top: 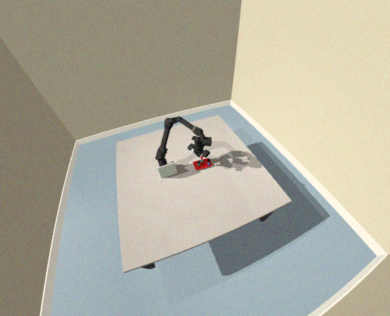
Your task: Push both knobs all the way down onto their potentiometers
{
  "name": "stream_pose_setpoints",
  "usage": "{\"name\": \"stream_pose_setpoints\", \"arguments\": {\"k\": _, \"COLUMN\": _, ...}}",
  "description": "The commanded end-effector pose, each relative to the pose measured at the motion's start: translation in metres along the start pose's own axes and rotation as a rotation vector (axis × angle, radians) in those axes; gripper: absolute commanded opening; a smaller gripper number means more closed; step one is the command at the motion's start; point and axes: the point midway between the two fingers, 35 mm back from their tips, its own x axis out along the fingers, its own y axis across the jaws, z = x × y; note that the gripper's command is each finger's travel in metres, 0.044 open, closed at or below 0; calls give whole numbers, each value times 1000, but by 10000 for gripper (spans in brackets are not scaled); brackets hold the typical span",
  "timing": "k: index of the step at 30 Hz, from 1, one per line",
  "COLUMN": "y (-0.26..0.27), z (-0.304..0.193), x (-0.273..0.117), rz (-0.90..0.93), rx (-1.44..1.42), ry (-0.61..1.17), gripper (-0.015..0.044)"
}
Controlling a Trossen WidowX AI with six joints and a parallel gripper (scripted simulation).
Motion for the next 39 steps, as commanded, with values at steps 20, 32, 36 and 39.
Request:
{"name": "stream_pose_setpoints", "arguments": {"k": 20, "y": 3, "z": -2, "x": 34, "rz": 18, "rx": 3, "ry": 2, "gripper": 0}}
{"name": "stream_pose_setpoints", "arguments": {"k": 32, "y": 3, "z": -2, "x": 44, "rz": 19, "rx": 3, "ry": 1, "gripper": 0}}
{"name": "stream_pose_setpoints", "arguments": {"k": 36, "y": 3, "z": -2, "x": 44, "rz": 19, "rx": 3, "ry": 1, "gripper": 0}}
{"name": "stream_pose_setpoints", "arguments": {"k": 39, "y": 3, "z": -2, "x": 42, "rz": 19, "rx": 3, "ry": 1, "gripper": 0}}
